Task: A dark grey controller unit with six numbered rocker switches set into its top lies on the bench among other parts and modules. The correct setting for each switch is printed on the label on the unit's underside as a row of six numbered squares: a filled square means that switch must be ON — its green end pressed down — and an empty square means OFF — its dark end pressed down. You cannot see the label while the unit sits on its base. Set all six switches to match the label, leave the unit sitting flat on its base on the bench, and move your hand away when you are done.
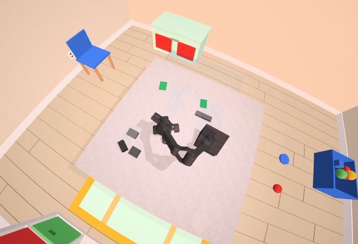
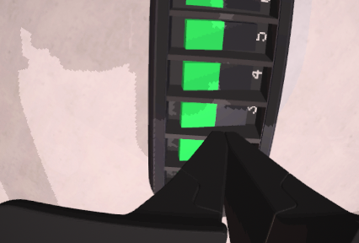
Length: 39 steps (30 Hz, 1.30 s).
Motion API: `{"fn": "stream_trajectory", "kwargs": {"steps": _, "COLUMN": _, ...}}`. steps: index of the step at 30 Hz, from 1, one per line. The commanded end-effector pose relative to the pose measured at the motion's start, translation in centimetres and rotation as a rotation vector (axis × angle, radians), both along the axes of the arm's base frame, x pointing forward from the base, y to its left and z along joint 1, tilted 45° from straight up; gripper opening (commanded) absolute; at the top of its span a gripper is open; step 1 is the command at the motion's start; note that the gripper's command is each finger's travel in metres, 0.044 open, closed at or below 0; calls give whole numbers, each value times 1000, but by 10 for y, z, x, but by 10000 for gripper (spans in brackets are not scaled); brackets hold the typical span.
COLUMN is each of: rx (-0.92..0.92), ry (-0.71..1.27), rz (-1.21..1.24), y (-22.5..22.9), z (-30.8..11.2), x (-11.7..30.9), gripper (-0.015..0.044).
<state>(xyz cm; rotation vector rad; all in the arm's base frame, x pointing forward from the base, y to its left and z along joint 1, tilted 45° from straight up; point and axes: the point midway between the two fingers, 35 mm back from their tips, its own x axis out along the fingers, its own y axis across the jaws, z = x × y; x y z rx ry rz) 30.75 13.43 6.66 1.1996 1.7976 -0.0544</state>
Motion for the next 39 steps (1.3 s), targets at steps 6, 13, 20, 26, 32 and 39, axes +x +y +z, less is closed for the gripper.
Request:
{"fn": "stream_trajectory", "kwargs": {"steps": 6, "rx": 0, "ry": 7, "rz": -3, "y": 0, "z": -4, "x": -4, "gripper": 0}}
{"fn": "stream_trajectory", "kwargs": {"steps": 13, "rx": 0, "ry": 9, "rz": -3, "y": -3, "z": -39, "x": -36, "gripper": 0}}
{"fn": "stream_trajectory", "kwargs": {"steps": 20, "rx": 0, "ry": 9, "rz": -3, "y": -3, "z": -40, "x": -37, "gripper": 0}}
{"fn": "stream_trajectory", "kwargs": {"steps": 26, "rx": 0, "ry": 9, "rz": -3, "y": -3, "z": -40, "x": -37, "gripper": 0}}
{"fn": "stream_trajectory", "kwargs": {"steps": 32, "rx": -1, "ry": 2, "rz": -1, "y": -7, "z": -35, "x": -34, "gripper": 53}}
{"fn": "stream_trajectory", "kwargs": {"steps": 39, "rx": -2, "ry": 3, "rz": 0, "y": -38, "z": -3, "x": -31, "gripper": 236}}
